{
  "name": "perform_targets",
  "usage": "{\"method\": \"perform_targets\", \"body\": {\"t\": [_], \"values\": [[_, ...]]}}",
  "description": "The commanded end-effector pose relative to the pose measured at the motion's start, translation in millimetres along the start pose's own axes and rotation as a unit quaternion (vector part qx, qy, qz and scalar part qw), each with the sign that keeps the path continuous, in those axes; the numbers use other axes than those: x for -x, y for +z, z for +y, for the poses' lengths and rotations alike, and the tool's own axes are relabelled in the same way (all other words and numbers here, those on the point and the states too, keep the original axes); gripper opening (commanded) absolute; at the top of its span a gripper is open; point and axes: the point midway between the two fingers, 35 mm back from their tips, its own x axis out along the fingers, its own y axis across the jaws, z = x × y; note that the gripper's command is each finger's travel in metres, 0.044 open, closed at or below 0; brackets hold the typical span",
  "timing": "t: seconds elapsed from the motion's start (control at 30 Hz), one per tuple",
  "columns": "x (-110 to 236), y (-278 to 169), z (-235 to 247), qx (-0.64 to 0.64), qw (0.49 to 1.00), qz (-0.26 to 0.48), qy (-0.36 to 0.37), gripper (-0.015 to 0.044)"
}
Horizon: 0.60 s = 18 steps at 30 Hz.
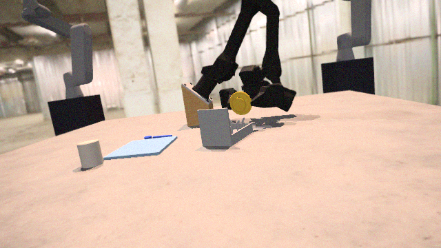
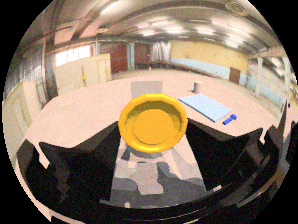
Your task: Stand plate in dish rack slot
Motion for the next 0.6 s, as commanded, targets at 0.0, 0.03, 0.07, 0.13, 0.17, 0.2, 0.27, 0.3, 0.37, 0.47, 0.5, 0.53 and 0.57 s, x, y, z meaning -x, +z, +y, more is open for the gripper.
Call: {"method": "perform_targets", "body": {"t": [0.0,0.03,0.07,0.13,0.17,0.2,0.27,0.3,0.37,0.47,0.5,0.53,0.57], "values": [[1,1,0,-0.005,1.000,-0.005,0.009,0.0000],[1,1,0,-0.005,1.000,-0.005,0.009,0.0000],[1,1,0,-0.005,1.000,-0.005,0.009,0.0000],[1,1,0,-0.005,1.000,-0.005,0.009,0.0000],[1,1,0,-0.005,1.000,-0.005,0.009,0.0000],[0,1,0,-0.005,1.000,-0.005,0.009,0.0000],[-3,0,0,-0.004,1.000,-0.004,0.007,0.0000],[-5,0,0,-0.004,1.000,-0.004,0.007,0.0000],[-8,0,0,-0.003,1.000,-0.003,0.006,0.0000],[-13,1,1,-0.002,1.000,-0.003,0.006,0.0000],[-14,1,1,-0.002,1.000,-0.003,0.006,0.0000],[-16,1,1,-0.003,1.000,-0.003,0.006,0.0000],[-18,1,1,-0.003,1.000,-0.003,0.006,0.0000]]}}
